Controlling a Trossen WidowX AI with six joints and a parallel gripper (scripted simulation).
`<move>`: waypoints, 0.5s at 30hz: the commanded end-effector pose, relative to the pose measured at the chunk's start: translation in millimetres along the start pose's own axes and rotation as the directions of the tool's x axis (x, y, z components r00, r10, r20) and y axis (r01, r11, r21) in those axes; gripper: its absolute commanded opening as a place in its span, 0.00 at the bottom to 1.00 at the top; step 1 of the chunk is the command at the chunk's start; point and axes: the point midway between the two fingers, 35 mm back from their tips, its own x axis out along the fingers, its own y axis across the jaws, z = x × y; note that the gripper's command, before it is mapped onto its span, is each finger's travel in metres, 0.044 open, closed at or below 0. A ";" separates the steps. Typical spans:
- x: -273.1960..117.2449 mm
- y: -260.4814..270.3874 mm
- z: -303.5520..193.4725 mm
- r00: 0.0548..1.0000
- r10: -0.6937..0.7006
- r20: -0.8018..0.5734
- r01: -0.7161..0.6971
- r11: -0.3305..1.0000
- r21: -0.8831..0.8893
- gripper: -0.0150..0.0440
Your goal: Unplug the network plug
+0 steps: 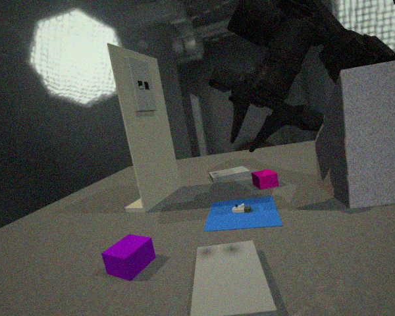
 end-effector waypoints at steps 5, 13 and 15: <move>-3.9 2.4 0.2 1.000 0.001 0.000 -0.001 1.000 0.000 0.52; -20.0 20.0 -3.5 1.000 0.000 -0.005 0.000 1.000 0.005 0.52; -24.7 24.3 -4.0 1.000 0.000 -0.006 0.000 1.000 0.006 0.52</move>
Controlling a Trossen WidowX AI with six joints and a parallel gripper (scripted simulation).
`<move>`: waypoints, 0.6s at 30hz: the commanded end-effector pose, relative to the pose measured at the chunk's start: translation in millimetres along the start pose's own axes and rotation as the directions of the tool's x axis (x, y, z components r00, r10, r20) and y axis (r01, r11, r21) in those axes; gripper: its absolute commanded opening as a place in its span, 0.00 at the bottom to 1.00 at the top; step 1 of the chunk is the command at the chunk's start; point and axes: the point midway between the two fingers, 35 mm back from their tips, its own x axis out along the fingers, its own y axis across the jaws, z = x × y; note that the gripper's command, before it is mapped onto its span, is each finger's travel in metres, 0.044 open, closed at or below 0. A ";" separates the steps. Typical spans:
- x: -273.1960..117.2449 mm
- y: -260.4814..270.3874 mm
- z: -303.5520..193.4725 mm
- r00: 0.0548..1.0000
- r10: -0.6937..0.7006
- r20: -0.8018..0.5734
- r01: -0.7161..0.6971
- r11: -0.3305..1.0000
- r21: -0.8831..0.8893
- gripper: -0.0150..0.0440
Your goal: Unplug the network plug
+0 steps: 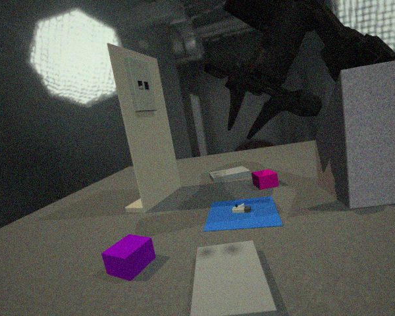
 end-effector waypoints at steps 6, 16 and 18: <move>-22.8 21.4 0.1 1.000 0.012 0.002 -0.012 1.000 0.020 0.52; -53.3 38.7 2.8 1.000 0.017 0.006 -0.017 1.000 0.023 0.52; -59.9 41.7 4.0 1.000 0.019 0.008 -0.019 1.000 0.024 0.52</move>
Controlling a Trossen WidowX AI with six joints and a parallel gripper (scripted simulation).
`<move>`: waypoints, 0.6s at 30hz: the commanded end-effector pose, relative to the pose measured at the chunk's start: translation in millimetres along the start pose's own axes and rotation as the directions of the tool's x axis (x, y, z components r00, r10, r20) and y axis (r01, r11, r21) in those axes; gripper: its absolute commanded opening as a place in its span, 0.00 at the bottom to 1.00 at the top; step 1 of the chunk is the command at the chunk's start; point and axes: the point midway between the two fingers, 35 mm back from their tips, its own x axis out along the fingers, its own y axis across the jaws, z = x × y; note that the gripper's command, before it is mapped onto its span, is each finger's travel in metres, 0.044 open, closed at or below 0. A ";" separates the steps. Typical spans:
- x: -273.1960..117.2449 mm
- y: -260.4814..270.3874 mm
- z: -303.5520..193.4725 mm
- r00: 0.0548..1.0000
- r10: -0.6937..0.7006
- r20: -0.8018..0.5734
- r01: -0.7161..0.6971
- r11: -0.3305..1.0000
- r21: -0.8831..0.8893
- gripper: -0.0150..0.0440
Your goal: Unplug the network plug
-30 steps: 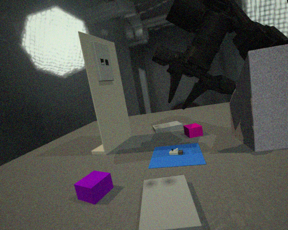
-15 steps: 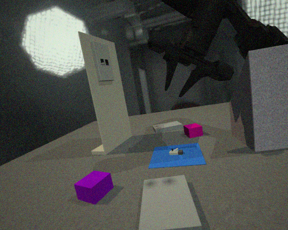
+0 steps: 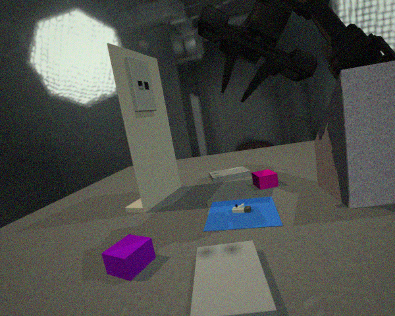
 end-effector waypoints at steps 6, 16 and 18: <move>-24.9 13.8 6.1 1.000 0.018 0.007 -0.018 1.000 0.018 0.52; -24.9 13.8 6.1 1.000 0.018 0.007 -0.018 1.000 0.018 0.92; -24.9 13.8 6.1 1.000 0.018 0.007 -0.018 1.000 0.018 1.00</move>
